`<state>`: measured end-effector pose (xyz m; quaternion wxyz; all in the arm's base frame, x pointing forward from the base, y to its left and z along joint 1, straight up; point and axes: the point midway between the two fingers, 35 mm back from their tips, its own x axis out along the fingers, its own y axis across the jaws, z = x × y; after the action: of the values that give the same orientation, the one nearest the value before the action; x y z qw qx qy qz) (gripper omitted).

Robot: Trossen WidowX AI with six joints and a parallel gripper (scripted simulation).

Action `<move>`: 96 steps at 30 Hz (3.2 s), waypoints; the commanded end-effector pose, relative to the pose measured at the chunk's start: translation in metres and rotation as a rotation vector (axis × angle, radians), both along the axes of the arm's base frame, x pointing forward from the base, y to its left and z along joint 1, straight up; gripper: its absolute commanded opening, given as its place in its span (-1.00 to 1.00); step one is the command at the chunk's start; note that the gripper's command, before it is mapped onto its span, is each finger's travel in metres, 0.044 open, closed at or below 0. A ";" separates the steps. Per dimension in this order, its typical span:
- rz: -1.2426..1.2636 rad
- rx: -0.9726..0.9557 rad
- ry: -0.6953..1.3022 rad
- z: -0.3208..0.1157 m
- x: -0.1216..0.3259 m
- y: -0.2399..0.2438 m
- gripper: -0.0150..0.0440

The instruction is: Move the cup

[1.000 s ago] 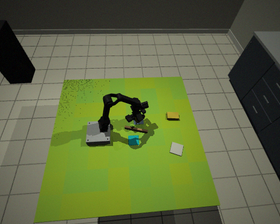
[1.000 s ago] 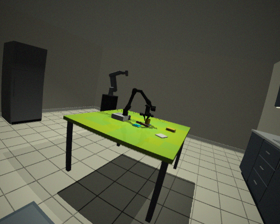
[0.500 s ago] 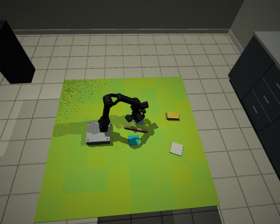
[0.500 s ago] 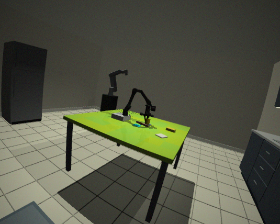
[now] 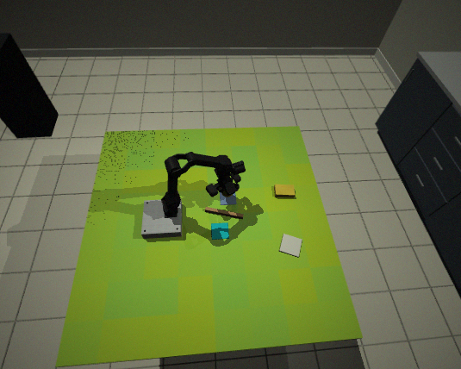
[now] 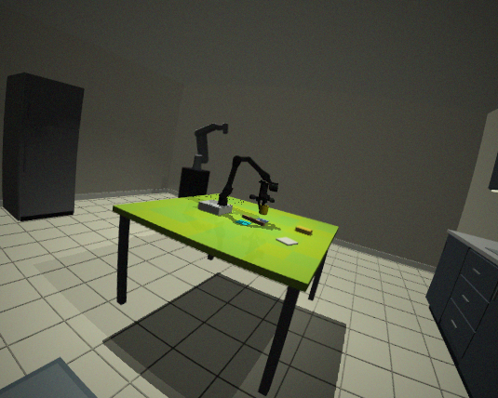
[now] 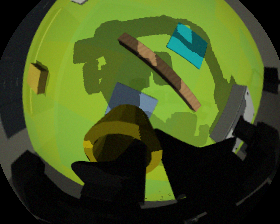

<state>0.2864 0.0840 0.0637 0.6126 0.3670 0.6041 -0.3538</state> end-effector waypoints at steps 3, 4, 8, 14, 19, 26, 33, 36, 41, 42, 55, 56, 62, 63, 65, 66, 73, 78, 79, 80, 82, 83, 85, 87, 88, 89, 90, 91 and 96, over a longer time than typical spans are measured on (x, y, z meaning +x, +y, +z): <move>0.000 0.000 0.000 0.000 0.000 0.000 -0.49; 0.000 0.000 0.000 0.000 0.000 0.000 -0.49; 0.000 0.000 0.000 0.000 0.000 0.000 -0.49; 0.000 0.000 0.000 0.000 0.000 0.000 -0.49; -0.001 -0.001 0.000 0.000 -0.001 -0.004 -0.49; -0.002 -0.005 0.001 0.000 -0.005 -0.020 -0.49; -0.003 -0.007 0.002 0.001 -0.009 -0.035 -0.49; -0.004 -0.008 0.002 0.001 -0.011 -0.042 -0.49; -0.004 -0.009 0.002 0.001 -0.014 -0.052 -0.49; -0.004 -0.009 0.002 0.001 -0.015 -0.055 -0.49; -0.004 -0.012 0.003 0.002 -0.021 -0.080 -0.49; -0.004 -0.012 0.003 0.002 -0.022 -0.082 -0.49; -0.004 -0.013 0.003 0.002 -0.025 -0.094 -0.49; -0.004 -0.013 0.003 0.002 -0.026 -0.096 -0.49; -0.004 -0.013 0.003 0.002 -0.026 -0.100 -0.49; -0.004 -0.014 0.003 0.002 -0.027 -0.101 -0.49; -0.004 -0.015 0.004 0.002 -0.030 -0.114 -0.49; -0.004 -0.016 0.004 0.003 -0.033 -0.123 -0.49; -0.004 -0.016 0.004 0.003 -0.033 -0.125 -0.49; -0.004 -0.016 0.004 0.003 -0.034 -0.127 -0.49; -0.004 -0.016 0.004 0.003 -0.035 -0.131 -0.49; -0.004 -0.016 0.004 0.003 -0.035 -0.132 -0.49; -0.004 -0.017 0.004 0.003 -0.036 -0.136 -0.49; -0.004 -0.017 0.004 0.003 -0.037 -0.140 -0.49; -0.004 -0.017 0.004 0.003 -0.038 -0.142 -0.49; -0.004 -0.017 0.004 0.003 -0.038 -0.143 -0.49; -0.004 -0.017 0.004 0.003 -0.039 -0.145 -0.49; -0.004 -0.017 0.004 0.003 -0.040 -0.147 -0.49; -0.004 -0.018 0.004 0.003 -0.042 -0.156 -0.49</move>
<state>0.2466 -0.0660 0.0668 0.6135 0.3647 0.6007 -0.3602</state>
